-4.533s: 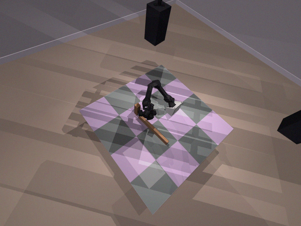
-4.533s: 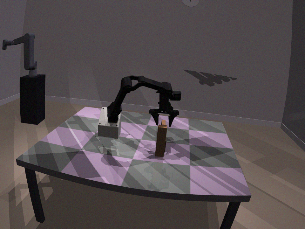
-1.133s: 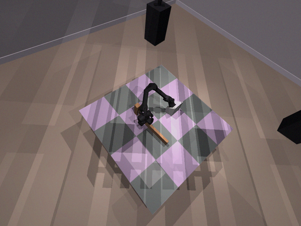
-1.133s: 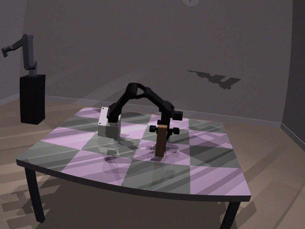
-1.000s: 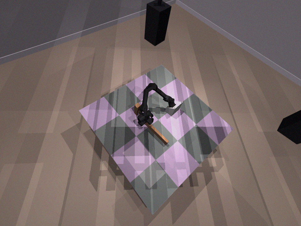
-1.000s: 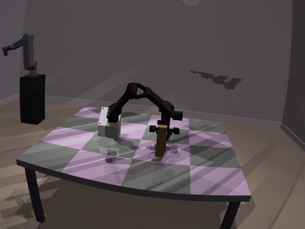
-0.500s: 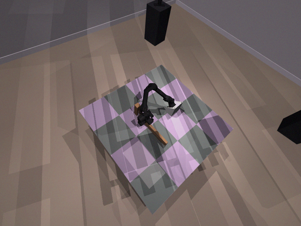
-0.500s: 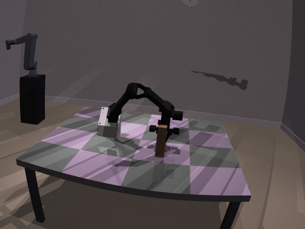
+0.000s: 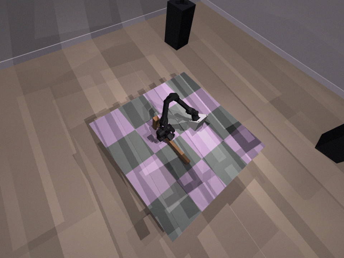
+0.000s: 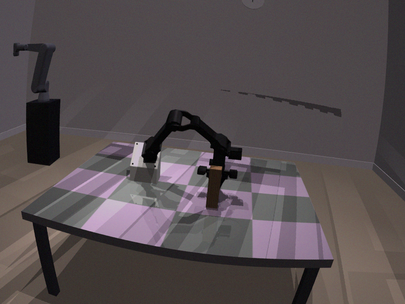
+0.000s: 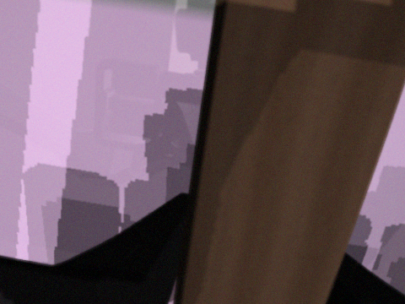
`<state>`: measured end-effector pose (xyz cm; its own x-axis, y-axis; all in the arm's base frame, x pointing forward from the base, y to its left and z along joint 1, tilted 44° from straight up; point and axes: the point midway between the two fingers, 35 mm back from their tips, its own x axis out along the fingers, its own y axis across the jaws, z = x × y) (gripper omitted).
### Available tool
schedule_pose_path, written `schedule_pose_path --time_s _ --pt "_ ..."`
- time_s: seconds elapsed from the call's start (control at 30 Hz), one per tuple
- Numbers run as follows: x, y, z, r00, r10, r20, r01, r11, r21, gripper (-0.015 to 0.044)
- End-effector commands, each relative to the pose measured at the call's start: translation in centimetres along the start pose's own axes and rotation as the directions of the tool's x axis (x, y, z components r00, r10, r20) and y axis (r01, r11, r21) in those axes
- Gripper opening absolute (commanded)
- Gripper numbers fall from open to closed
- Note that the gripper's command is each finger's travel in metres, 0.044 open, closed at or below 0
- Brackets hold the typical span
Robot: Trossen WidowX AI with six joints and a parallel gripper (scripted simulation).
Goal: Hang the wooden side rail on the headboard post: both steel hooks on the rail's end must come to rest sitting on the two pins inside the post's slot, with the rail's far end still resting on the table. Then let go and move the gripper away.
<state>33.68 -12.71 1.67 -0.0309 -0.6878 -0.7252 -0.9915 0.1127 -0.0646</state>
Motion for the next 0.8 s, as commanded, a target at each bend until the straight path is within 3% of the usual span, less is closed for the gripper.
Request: schedule_pose_path --time_s 0.0,0.77 --pt "-0.02 0.23 -0.1 1.0 -0.002 -0.004 0.002 1.0 0.016 0.0" --pt "-0.11 0.24 0.0 1.0 -0.002 -0.004 0.002 1.0 0.016 0.0"
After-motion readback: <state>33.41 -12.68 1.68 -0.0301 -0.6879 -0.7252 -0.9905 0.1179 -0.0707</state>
